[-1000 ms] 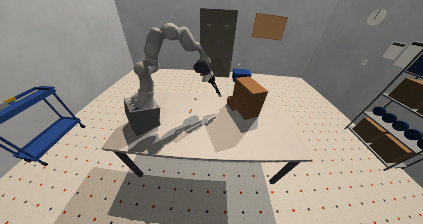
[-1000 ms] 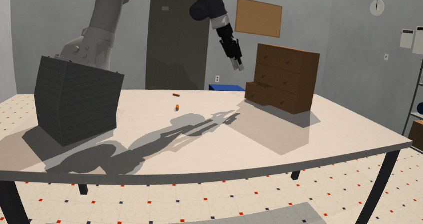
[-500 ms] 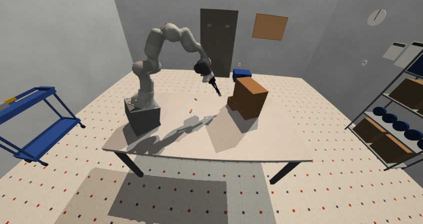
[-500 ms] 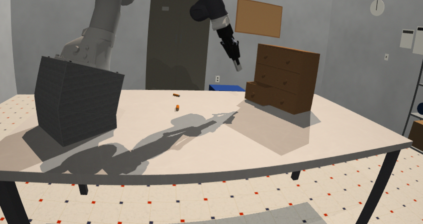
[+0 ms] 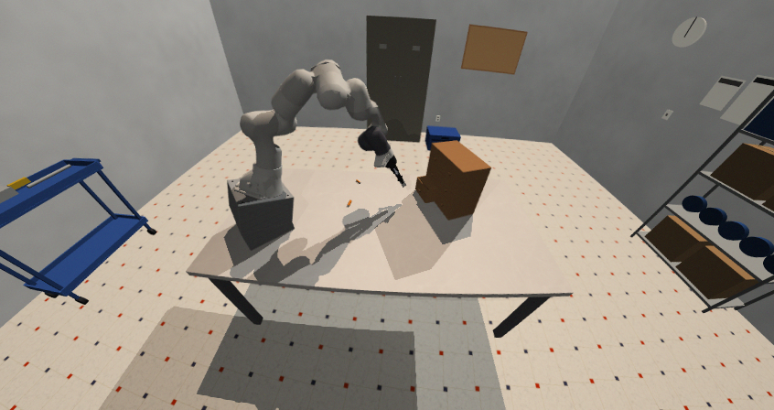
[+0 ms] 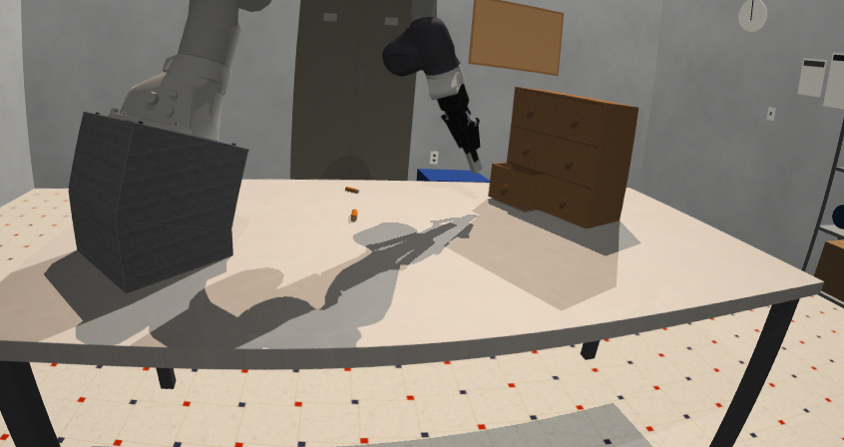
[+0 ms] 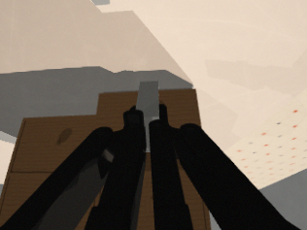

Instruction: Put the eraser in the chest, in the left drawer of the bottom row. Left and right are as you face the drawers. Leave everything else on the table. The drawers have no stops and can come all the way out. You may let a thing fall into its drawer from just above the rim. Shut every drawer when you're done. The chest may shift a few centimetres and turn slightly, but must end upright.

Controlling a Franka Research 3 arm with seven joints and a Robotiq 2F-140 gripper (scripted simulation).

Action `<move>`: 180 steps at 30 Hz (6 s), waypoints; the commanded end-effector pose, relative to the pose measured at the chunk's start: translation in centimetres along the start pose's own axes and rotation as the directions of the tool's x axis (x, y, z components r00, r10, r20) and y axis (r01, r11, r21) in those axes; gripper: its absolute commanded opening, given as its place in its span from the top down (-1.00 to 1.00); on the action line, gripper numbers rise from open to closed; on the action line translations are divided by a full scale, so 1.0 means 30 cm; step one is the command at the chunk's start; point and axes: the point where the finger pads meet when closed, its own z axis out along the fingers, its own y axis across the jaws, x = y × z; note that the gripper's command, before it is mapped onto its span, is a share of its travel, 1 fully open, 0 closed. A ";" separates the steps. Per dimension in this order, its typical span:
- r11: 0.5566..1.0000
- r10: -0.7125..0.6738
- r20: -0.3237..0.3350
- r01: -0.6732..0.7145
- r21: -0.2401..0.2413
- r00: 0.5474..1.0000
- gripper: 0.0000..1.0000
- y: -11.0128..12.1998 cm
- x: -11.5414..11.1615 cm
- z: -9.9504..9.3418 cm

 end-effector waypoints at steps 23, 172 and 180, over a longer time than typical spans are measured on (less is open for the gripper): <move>1.000 -0.010 0.272 0.012 -0.006 0.962 0.80 -0.037 -0.042 0.232; 1.000 -0.010 0.272 0.012 -0.006 0.962 0.80 -0.039 -0.098 0.256; 1.000 -0.010 0.272 0.012 -0.006 0.962 0.80 -0.038 -0.134 0.276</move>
